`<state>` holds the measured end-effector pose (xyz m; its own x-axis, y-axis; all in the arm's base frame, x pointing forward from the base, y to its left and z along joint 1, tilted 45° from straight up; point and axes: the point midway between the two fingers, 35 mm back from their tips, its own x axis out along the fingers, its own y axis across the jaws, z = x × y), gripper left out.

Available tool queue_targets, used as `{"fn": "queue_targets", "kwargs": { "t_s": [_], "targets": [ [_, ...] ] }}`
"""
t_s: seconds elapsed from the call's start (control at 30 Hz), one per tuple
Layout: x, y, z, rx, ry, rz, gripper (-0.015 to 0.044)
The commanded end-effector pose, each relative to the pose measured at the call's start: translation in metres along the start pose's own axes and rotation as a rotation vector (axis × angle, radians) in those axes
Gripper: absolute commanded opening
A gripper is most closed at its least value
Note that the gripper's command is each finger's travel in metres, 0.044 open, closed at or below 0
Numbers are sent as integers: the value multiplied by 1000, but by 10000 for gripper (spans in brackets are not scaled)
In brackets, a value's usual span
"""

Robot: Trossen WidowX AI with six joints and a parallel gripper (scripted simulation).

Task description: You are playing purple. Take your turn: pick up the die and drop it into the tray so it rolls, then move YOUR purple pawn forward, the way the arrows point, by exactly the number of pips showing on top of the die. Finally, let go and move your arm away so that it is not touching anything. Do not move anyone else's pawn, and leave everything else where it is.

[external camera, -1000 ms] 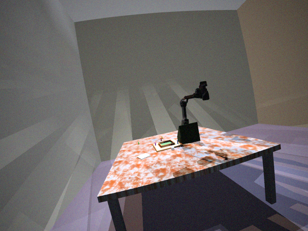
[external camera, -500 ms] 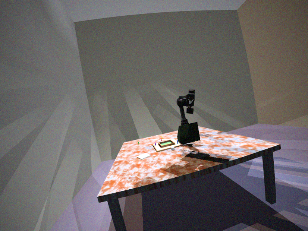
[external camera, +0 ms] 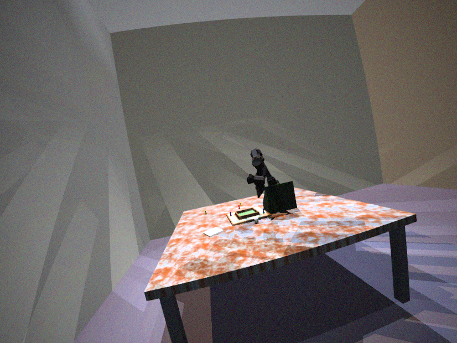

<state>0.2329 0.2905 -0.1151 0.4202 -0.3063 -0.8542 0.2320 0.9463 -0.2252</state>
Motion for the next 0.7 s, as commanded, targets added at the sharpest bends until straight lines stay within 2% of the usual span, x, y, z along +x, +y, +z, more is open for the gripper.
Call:
{"fn": "queue_targets", "kwargs": {
  "t_s": [0.0,0.27,0.53,0.67],
  "targets": [
    [41,-46,13,-41,95,-177,275],
    [85,-141,27,-163,307,-483,275],
    [84,-147,29,-165,312,-489,275],
    [97,-154,25,-165,312,-489,275]
  ]
}}
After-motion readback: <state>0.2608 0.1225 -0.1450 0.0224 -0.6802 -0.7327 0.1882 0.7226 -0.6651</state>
